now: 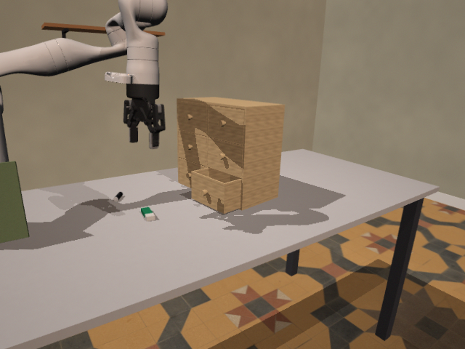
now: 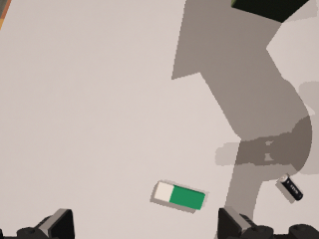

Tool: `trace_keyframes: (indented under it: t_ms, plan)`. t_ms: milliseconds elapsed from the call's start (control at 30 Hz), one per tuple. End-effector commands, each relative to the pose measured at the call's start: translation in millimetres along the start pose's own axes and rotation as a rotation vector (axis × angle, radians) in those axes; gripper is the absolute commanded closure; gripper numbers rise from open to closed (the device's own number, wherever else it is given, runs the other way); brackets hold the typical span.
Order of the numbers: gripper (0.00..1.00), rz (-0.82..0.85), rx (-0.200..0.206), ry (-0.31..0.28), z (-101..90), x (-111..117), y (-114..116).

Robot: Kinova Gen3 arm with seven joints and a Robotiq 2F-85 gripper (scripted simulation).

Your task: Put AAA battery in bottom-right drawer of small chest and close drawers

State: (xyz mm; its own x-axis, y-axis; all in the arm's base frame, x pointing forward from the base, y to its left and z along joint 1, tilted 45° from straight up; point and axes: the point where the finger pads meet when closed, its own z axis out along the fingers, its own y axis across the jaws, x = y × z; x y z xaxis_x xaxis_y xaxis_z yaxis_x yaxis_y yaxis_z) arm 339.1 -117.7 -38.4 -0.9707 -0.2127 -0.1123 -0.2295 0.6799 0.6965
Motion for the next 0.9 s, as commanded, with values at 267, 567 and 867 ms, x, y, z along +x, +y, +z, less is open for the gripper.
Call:
trace_keyframes:
  t_ms: [267,567,867]
  plan:
    - [0.00,0.051,0.005,-0.039,-20.3,30.8,-10.7]
    - [0.00,0.051,0.005,-0.057,-18.9,29.6,-10.7]
    - [0.00,0.051,0.007,-0.094,-16.0,27.0,-10.9]
